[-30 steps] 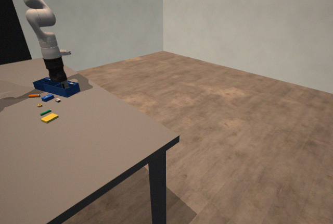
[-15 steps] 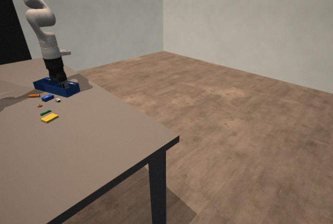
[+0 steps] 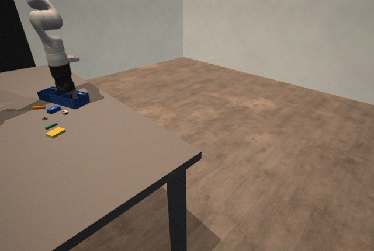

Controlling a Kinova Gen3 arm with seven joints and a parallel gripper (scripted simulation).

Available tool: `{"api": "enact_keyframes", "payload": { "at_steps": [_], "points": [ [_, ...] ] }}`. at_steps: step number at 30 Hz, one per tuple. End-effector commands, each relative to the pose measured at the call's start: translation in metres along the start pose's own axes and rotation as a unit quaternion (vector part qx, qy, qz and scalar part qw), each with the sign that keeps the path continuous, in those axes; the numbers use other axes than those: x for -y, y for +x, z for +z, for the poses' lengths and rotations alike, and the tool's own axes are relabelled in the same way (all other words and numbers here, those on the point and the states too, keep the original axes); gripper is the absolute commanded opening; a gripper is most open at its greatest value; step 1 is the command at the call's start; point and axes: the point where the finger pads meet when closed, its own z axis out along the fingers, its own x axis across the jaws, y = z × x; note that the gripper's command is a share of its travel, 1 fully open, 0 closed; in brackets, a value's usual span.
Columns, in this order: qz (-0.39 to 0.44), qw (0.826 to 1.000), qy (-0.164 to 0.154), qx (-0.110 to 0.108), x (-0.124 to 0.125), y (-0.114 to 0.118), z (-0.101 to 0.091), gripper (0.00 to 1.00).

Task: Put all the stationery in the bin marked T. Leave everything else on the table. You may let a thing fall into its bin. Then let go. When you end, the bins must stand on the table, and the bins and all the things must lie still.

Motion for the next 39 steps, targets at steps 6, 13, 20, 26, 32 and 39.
{"api": "enact_keyframes", "payload": {
  "at_steps": [6, 13, 20, 26, 32, 39],
  "points": [
    [0.000, 1.000, 0.000, 0.000, 0.000, 0.000, 0.001, 0.31],
    [0.001, 1.000, 0.001, 0.001, 0.001, 0.000, -0.003, 0.31],
    [0.003, 1.000, 0.000, 0.001, 0.000, 0.000, -0.011, 0.31],
    [0.003, 1.000, 0.000, 0.001, -0.001, 0.000, -0.019, 0.31],
    [0.003, 1.000, 0.000, 0.001, -0.001, 0.000, -0.027, 0.31],
    [0.003, 1.000, 0.000, 0.001, -0.001, 0.000, -0.039, 0.31]
  ]
}}
